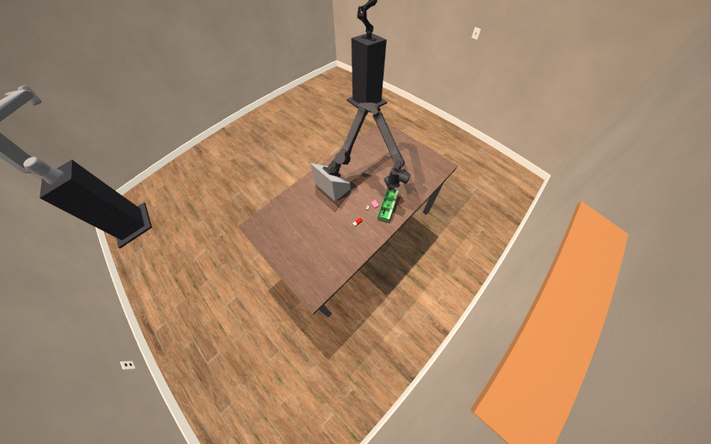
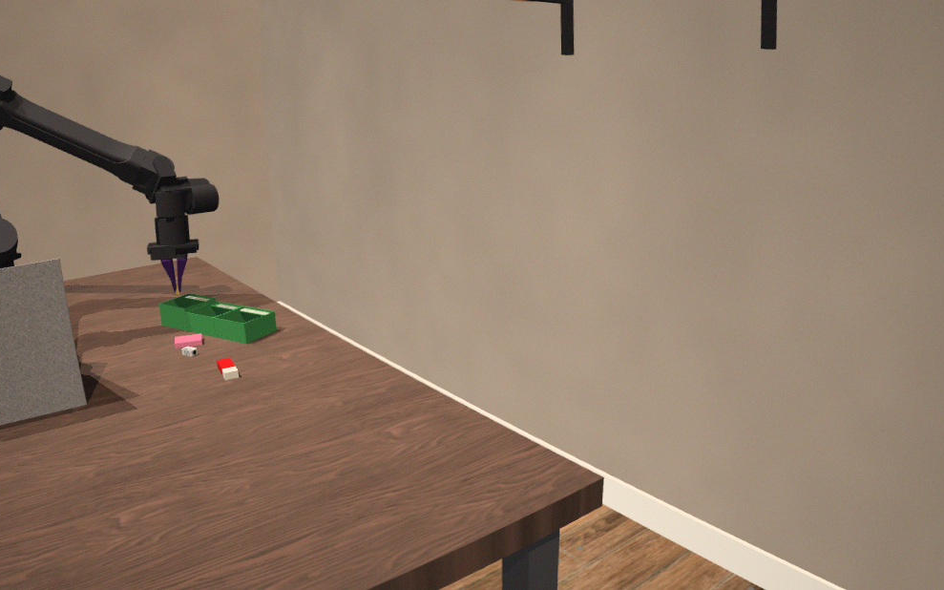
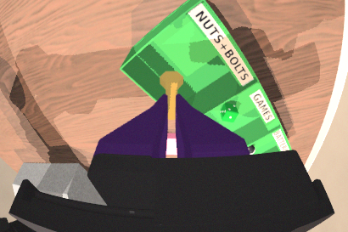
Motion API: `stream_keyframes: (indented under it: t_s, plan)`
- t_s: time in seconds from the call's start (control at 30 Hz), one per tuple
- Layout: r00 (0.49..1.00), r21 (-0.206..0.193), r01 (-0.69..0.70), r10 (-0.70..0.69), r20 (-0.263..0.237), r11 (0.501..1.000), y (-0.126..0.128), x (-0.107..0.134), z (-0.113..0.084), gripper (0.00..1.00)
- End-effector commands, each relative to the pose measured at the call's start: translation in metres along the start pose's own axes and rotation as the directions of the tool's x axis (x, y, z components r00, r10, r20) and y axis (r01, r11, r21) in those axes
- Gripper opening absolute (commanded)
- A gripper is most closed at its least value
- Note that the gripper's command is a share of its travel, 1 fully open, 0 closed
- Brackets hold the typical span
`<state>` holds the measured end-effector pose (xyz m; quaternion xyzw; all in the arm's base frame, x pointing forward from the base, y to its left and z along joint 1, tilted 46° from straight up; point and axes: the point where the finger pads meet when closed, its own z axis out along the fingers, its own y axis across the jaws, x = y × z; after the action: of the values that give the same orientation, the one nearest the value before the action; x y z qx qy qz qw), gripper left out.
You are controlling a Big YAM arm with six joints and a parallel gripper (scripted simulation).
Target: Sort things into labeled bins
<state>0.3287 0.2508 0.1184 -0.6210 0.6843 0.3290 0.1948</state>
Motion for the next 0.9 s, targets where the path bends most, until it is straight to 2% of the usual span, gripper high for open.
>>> stream_keyframes:
  t_s: [0.0,0.07,0.2,0.27,0.4,0.77,0.83,0.87]
  plan:
    - [0.987,0.021,0.158,-0.158,0.006,0.987,-0.020,-0.018,-0.013,0.00]
    - [0.979,0.020,0.205,-0.205,0.005,0.979,-0.012,-0.012,-0.010,0.00]
    - [0.955,0.022,0.298,-0.298,0.004,0.954,-0.013,-0.012,-0.007,0.00]
    - [0.955,0.022,0.298,-0.298,0.004,0.954,-0.013,-0.012,-0.007,0.00]
    - [0.908,0.028,0.419,-0.420,0.004,0.907,-0.015,-0.014,-0.005,0.00]
    - [0.782,0.047,0.622,-0.623,0.001,0.782,-0.009,-0.017,-0.007,0.00]
    - [0.782,0.047,0.622,-0.623,0.001,0.782,-0.009,-0.017,-0.007,0.00]
    - [0.747,0.053,0.664,-0.665,0.002,0.746,-0.010,-0.018,-0.006,0.00]
